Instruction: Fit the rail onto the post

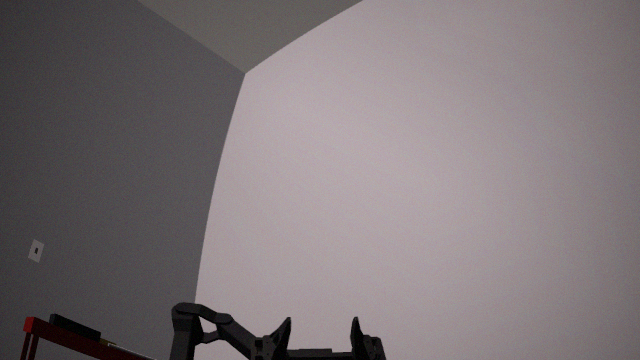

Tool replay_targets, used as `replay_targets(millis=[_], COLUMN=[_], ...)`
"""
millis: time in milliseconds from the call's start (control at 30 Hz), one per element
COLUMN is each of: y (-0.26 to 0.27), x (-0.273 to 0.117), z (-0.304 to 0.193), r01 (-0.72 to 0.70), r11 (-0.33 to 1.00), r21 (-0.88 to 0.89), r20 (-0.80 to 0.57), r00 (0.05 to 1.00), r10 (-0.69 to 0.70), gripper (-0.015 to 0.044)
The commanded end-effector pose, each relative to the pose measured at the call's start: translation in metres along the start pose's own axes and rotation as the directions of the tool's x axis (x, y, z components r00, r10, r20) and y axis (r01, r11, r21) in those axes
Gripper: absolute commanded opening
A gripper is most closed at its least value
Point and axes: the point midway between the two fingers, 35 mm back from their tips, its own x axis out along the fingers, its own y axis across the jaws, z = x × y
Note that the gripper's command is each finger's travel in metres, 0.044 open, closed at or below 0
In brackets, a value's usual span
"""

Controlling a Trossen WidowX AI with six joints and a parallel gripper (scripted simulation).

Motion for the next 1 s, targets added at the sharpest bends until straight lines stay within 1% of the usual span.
replay_targets(millis=[0,33,67,133,200,300,367,433,500,600,667,733,800,833,867,900,967], y=[-0.001,-0.003,-0.005,-0.006,-0.001,0.019,0.038,0.059,0.08,0.11,0.126,0.137,0.143,0.143,0.143,0.142,0.142], x=[0.001,0.004,0.01,0.022,0.034,0.047,0.051,0.052,0.049,0.038,0.028,0.016,0.008,0.005,0.004,0.003,0.003], z=[0.002,0.01,0.022,0.054,0.086,0.133,0.161,0.185,0.206,0.23,0.242,0.25,0.255,0.256,0.257,0.257,0.257], r01=[0.002,0.008,0.017,0.033,0.041,0.037,0.023,-0.003,-0.042,-0.13,-0.212,-0.318,-0.437,-0.5,-0.551,-0.582,-0.592], r11=[1.0,0.999,0.997,0.983,0.964,0.932,0.914,0.899,0.887,0.87,0.852,0.819,0.764,0.727,0.69,0.666,0.657], r21=[-0.009,-0.036,-0.08,-0.179,-0.263,-0.359,-0.405,-0.438,-0.459,-0.476,-0.479,-0.478,-0.474,-0.471,-0.469,-0.467,-0.467], r20=[0.008,0.033,0.078,0.195,0.319,0.499,0.606,0.698,0.771,0.843,0.869,0.878,0.87,0.861,0.852,0.845,0.843], r00=[1.0,0.999,0.997,0.981,0.947,0.852,0.755,0.63,0.478,0.215,0.018,-0.186,-0.364,-0.438,-0.489,-0.515,-0.523], r10=[-0.002,-0.007,-0.011,0.003,0.047,0.158,0.25,0.342,0.421,0.493,0.494,0.441,0.331,0.258,0.188,0.143,0.128], gripper=[0.0426,0.044,0.044,0.044,0.044,0.044,0.044,0.044,0.044,0.044,0.044,0.044,0.044,0.044,0.044,0.044,0.044])
